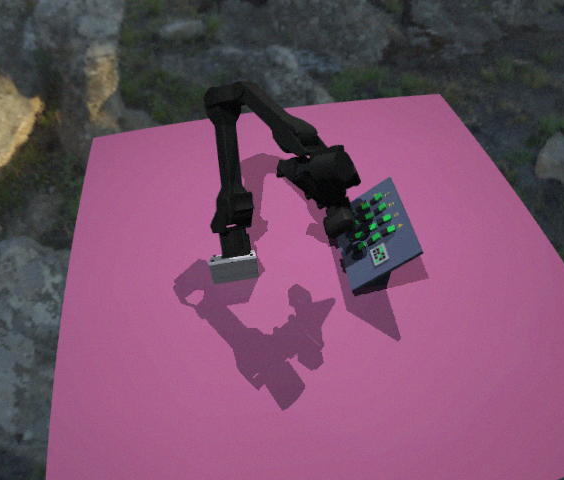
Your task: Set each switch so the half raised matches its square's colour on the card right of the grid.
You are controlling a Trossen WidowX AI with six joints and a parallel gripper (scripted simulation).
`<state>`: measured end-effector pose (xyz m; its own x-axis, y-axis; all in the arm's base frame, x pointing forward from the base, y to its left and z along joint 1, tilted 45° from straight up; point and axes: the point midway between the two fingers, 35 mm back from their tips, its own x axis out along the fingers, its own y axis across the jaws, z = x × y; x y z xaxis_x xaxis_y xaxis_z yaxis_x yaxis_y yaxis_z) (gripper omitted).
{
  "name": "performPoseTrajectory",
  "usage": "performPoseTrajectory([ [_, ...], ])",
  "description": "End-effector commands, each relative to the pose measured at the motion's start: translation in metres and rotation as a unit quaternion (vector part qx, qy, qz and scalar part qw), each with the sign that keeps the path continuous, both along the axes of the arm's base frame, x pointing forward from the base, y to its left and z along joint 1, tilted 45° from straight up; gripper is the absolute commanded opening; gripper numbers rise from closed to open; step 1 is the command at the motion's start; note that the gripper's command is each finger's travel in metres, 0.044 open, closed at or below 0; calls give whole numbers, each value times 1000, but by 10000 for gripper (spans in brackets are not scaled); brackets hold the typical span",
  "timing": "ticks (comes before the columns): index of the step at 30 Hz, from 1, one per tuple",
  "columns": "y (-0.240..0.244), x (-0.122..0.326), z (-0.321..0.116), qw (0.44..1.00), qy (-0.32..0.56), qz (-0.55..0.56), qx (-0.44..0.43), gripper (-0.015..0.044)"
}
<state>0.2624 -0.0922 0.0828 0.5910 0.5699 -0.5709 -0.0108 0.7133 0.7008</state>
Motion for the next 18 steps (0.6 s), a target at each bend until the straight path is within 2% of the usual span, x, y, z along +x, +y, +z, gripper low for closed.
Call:
performPoseTrajectory([
  [1,0,-5,-6,1000,-5,3,-2,0],
  [6,19,14,-24,1000,-15,-5,-2,0],
  [18,27,21,-31,1000,-16,-6,-1,0],
])
